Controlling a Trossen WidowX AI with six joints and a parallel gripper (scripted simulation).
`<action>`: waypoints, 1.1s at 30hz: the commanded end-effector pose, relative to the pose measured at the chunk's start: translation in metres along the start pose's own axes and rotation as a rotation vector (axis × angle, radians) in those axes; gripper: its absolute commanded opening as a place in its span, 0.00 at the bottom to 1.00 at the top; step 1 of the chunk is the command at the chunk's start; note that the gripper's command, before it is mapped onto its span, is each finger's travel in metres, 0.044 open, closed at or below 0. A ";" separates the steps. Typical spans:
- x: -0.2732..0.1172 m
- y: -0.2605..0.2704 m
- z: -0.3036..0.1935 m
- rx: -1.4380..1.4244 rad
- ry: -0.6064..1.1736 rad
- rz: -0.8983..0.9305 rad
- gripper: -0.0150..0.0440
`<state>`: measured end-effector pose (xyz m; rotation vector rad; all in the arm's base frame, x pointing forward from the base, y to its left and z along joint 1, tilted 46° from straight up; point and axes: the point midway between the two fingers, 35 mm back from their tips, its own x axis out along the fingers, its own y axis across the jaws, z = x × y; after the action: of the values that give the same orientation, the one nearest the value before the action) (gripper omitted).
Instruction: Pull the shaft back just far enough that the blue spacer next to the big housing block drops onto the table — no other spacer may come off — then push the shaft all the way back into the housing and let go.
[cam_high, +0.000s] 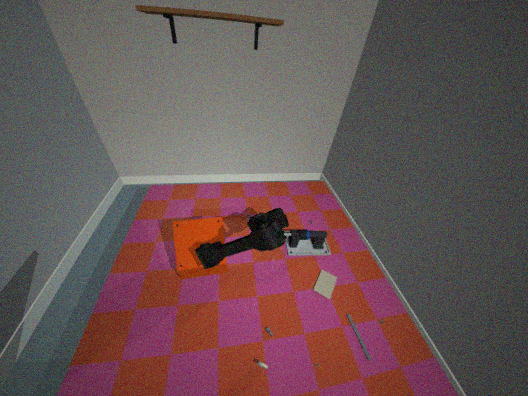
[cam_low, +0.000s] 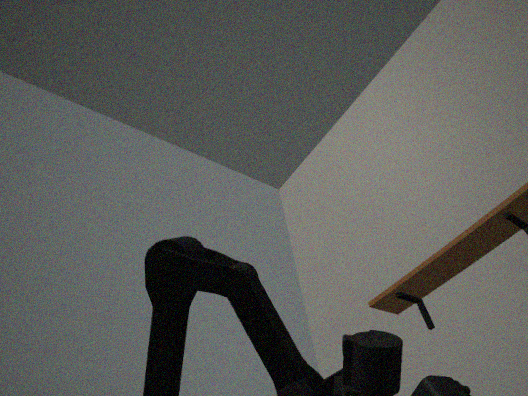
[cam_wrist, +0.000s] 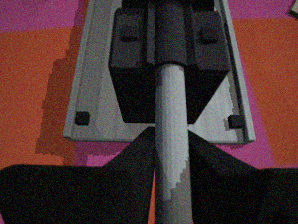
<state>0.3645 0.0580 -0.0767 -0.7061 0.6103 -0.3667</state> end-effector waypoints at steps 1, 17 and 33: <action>-0.001 0.000 -0.001 0.001 0.001 -0.002 0.25; -0.002 0.000 -0.002 0.001 0.001 -0.002 0.25; -0.003 0.000 -0.003 0.001 0.001 -0.002 0.25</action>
<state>0.3616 0.0581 -0.0773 -0.7065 0.6108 -0.3660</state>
